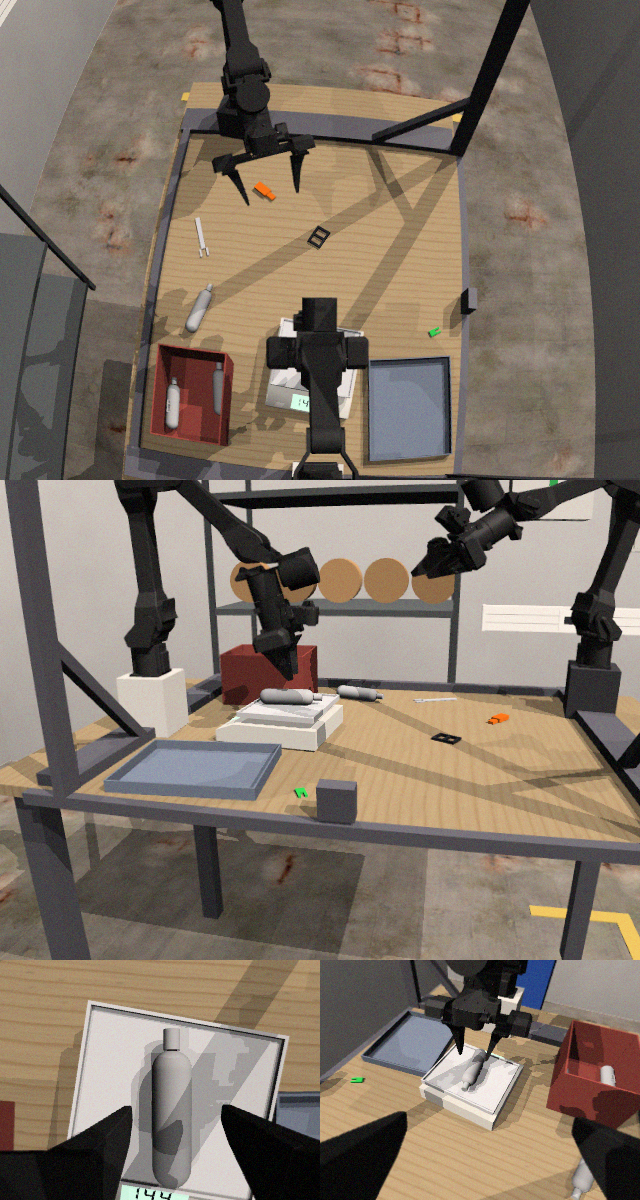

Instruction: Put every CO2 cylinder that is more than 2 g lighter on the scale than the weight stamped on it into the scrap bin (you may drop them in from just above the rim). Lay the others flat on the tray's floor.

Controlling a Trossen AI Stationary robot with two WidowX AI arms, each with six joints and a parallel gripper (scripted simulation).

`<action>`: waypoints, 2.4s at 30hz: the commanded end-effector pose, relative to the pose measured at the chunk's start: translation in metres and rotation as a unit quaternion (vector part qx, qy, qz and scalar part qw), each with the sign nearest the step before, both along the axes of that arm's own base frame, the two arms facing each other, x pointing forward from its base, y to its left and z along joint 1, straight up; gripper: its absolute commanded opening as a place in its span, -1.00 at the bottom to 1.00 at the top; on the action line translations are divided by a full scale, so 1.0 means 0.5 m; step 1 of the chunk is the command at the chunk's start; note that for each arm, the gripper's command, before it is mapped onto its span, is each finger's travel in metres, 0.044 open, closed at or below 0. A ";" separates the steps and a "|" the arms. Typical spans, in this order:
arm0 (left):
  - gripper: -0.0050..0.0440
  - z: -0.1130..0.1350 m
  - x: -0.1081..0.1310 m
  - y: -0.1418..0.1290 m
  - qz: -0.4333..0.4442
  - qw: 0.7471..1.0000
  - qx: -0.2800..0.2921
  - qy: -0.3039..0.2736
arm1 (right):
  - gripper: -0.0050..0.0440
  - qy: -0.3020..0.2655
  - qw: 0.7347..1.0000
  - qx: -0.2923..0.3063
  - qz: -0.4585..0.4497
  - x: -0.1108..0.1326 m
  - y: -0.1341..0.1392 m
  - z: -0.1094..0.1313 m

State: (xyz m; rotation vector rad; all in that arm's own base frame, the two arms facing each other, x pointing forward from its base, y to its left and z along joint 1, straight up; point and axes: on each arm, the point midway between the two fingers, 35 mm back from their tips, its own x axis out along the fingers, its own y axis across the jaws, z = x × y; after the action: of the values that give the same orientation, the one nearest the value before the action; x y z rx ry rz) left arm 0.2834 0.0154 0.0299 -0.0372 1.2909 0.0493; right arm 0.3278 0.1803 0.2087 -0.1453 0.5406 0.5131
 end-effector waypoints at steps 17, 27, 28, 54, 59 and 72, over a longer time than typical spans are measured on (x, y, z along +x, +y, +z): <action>0.25 -0.045 0.029 0.003 -0.005 1.000 -0.001 0.010 | 1.00 -0.008 1.000 0.004 0.002 -0.007 -0.002 0.011; 0.25 -0.071 0.036 0.003 -0.005 1.000 -0.001 0.010 | 1.00 -0.008 1.000 0.004 0.002 -0.007 -0.002 0.011; 0.25 -0.071 0.036 0.003 -0.005 1.000 -0.001 0.010 | 1.00 -0.008 1.000 0.004 0.002 -0.007 -0.002 0.011; -0.27 -0.078 0.051 0.004 -0.004 1.000 0.000 0.000 | 1.00 -0.008 1.000 0.004 0.002 -0.007 -0.002 0.011; -0.55 -0.068 0.055 0.004 -0.005 1.000 0.000 -0.007 | 1.00 -0.008 1.000 0.004 0.002 -0.007 -0.002 0.011; -0.81 0.032 0.057 0.004 -0.005 1.000 0.001 -0.010 | 1.00 -0.008 1.000 0.004 0.002 -0.007 -0.002 0.011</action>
State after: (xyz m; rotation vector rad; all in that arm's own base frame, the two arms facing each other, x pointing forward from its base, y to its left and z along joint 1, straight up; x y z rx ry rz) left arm 0.3057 0.0169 0.0285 -0.0332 1.3007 0.0441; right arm 0.3246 0.1788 0.2062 -0.1462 0.5440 0.5134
